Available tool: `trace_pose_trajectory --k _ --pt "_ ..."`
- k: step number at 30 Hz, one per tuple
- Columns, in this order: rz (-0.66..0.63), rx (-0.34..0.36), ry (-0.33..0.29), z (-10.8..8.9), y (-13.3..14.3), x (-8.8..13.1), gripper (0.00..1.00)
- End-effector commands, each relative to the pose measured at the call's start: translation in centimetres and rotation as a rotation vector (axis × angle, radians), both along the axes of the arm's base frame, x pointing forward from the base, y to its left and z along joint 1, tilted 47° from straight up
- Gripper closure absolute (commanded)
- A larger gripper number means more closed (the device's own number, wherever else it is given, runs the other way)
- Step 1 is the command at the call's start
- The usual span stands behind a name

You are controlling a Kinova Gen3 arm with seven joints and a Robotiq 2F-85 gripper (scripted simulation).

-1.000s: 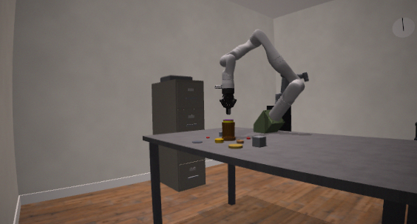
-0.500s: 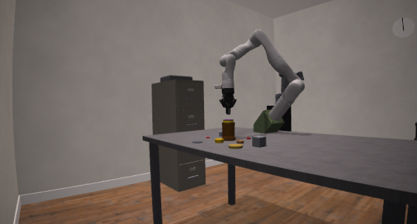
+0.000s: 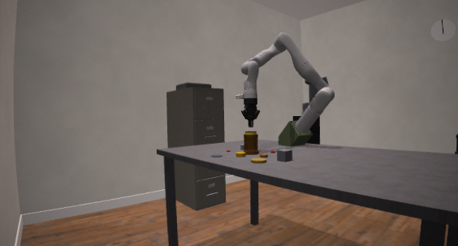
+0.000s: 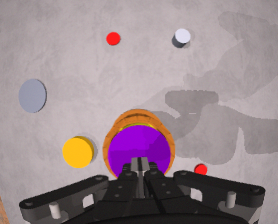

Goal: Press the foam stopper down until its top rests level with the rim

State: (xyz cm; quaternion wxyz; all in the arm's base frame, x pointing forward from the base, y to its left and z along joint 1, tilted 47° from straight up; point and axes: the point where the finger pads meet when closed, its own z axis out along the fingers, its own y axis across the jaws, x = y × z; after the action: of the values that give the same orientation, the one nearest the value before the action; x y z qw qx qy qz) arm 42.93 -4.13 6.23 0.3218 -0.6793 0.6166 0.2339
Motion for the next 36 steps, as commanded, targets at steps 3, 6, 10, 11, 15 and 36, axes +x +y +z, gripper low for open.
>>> trace_pose_trajectory --k 3,6,10,11,15,36 --pt "0.002 -0.002 0.003 -1.12 0.99 0.02 1.00" --pt "0.002 -0.002 0.003 -1.40 1.28 0.04 1.00" --pt "0.001 -0.003 0.002 -1.42 1.27 0.10 1.00" --pt "0.001 -0.003 0.002 -1.42 1.26 0.11 1.00" --pt "0.001 -0.003 0.002 -1.43 1.27 0.11 1.00" --pt "0.002 -0.002 0.002 -1.72 1.61 0.09 1.00"
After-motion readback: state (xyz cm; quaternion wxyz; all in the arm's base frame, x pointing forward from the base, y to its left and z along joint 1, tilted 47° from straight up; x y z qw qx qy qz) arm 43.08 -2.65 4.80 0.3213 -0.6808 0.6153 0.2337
